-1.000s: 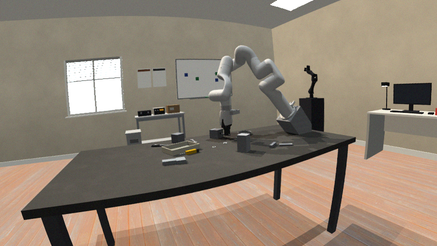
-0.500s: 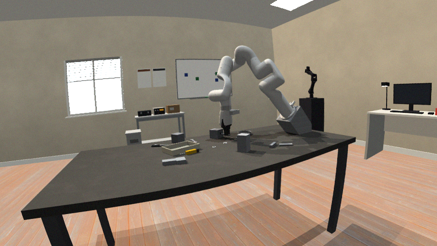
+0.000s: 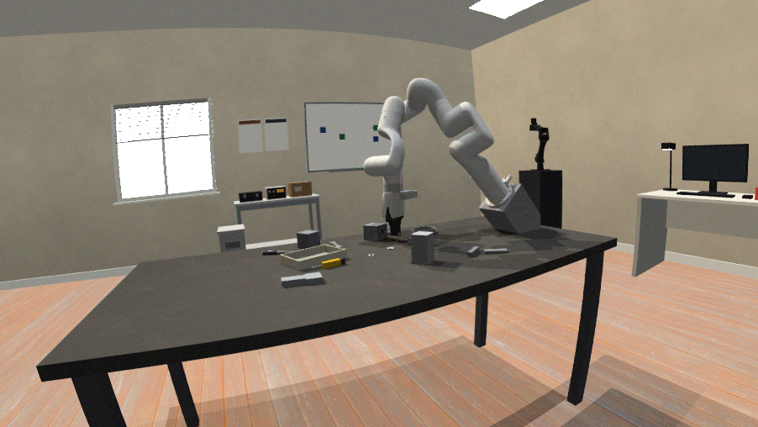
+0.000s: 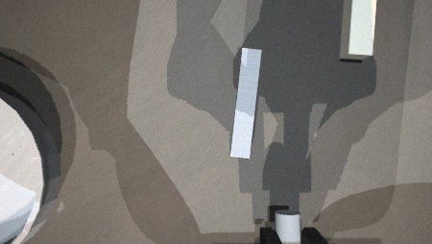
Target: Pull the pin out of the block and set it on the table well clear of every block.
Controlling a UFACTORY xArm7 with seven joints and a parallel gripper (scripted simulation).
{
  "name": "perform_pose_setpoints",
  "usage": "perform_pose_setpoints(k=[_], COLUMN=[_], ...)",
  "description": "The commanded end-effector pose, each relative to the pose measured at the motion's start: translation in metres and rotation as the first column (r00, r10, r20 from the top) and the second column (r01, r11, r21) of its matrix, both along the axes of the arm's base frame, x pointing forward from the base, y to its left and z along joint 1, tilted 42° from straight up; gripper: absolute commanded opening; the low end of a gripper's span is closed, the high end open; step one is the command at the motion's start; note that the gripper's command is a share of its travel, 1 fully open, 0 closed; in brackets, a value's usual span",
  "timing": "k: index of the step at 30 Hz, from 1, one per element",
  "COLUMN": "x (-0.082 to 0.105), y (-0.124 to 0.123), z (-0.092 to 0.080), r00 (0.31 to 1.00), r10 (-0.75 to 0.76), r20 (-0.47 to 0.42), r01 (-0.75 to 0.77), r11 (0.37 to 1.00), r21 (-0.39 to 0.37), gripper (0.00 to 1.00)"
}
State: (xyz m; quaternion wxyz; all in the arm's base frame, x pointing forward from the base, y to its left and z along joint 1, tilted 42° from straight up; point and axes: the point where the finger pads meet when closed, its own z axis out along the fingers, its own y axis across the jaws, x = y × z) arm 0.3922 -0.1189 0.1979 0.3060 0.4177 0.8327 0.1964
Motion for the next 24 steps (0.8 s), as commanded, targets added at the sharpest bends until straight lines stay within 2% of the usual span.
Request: perform_pose_setpoints(k=[1, 24], x=[0.0005, -0.0026], y=[-0.0007, 0.0054], z=[0.0009, -0.0021], r00=[1.0, 1.0], r10=[-0.001, -0.001], r20=[0.002, 0.002], r01=[0.001, 0.001], r11=[1.0, 1.0], r21=[0.0, 0.0], gripper=[0.0, 0.0])
